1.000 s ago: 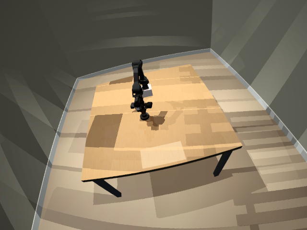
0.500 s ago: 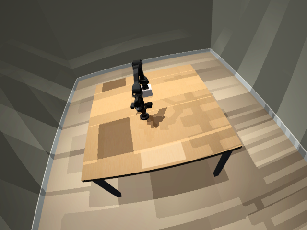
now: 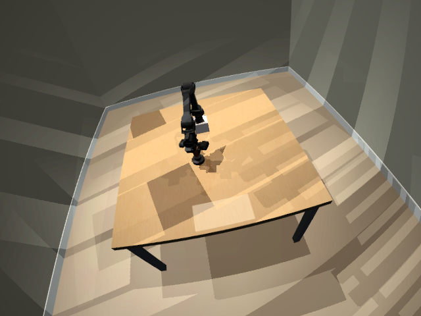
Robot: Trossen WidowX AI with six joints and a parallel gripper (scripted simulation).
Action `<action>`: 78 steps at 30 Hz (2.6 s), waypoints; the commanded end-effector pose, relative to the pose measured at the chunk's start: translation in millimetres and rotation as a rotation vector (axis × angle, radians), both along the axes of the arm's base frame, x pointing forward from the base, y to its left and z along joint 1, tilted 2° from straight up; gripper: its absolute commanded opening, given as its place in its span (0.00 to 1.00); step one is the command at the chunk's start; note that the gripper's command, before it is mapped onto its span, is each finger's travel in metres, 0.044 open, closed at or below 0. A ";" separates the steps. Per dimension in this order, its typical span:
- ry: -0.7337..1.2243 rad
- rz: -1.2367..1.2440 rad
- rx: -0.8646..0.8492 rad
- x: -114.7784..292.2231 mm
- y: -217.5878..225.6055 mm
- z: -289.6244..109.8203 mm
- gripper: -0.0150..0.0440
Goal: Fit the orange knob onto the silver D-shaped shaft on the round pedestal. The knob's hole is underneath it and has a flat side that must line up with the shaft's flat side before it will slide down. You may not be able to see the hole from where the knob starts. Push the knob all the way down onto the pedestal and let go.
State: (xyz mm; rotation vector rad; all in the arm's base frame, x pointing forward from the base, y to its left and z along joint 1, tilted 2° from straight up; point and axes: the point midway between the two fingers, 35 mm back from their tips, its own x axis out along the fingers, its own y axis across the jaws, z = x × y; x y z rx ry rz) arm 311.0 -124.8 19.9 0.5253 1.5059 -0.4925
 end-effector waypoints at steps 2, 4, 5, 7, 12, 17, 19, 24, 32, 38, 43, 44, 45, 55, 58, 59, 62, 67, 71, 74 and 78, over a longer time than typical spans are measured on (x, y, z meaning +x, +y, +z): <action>0.000 -0.044 -0.004 0.2 -0.4 -1.1 0.25; 0.000 -0.044 -0.004 -0.1 -0.2 -1.6 0.25; 0.000 -0.044 -0.004 -0.1 -0.2 -2.0 0.25; 0.000 -0.044 -0.004 -0.7 0.0 -2.5 0.25; 0.000 -0.044 -0.004 -2.0 0.5 -3.5 0.25; 0.000 -0.044 -0.004 -1.7 0.3 -3.4 0.25; 0.000 -0.044 -0.004 -1.5 0.1 -3.4 0.25; 0.000 -0.044 -0.004 -1.0 -0.1 -3.9 0.25; 0.000 -0.044 -0.004 -0.7 -0.3 -1.7 0.25; 0.000 -0.069 -0.004 0.5 -0.9 1.5 0.25; 0.003 -0.243 -0.002 1.3 -1.2 0.9 0.25; 0.003 -0.253 -0.002 1.2 -1.1 0.3 0.25; 0.003 -0.253 -0.002 0.9 -0.9 -0.2 0.25; 0.003 -0.253 -0.002 -1.8 0.3 -2.3 0.25; 0.003 -0.253 -0.002 -1.8 0.4 -2.7 0.25; 0.003 -0.253 -0.002 -1.6 0.3 -3.6 0.25; 0.003 -0.253 -0.002 -1.1 0.1 -4.1 0.25; 0.003 -0.253 -0.002 -0.5 0.0 -3.9 0.25; 0.003 -0.253 -0.002 -0.5 0.0 -3.9 0.25; 0.003 -0.253 -0.002 -0.4 -0.1 -0.5 0.25; 0.003 -0.262 -0.002 0.2 -0.4 1.4 0.25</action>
